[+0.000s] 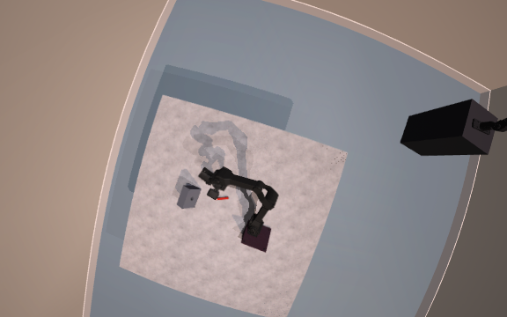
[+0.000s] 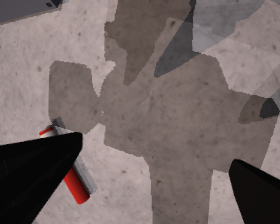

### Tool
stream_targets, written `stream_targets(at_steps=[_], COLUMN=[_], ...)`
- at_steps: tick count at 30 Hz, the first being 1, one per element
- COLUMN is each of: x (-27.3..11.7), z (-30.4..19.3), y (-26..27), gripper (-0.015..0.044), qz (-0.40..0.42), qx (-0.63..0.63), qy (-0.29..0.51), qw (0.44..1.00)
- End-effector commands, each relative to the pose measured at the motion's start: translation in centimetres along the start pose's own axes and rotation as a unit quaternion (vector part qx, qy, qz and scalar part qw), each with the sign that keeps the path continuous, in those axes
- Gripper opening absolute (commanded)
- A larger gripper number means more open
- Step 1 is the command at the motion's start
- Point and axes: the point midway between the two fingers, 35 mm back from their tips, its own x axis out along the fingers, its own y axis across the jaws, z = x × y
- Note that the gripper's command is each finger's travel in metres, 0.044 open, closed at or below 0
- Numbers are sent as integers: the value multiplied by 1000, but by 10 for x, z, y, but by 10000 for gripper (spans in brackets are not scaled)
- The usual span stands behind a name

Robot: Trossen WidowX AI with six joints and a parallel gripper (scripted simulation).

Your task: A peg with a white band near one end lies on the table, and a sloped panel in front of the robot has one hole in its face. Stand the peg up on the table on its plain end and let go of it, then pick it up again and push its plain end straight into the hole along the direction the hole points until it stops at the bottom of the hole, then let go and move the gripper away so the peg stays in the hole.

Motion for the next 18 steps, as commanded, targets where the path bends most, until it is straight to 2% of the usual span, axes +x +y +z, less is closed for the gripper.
stream_targets(at_steps=[1,18], x=[-1,-22], z=[-5,-30], y=[33,118], gripper=[440,440], qz=[-8,-70], qx=[-73,-310], qy=[21,47], qw=[997,947])
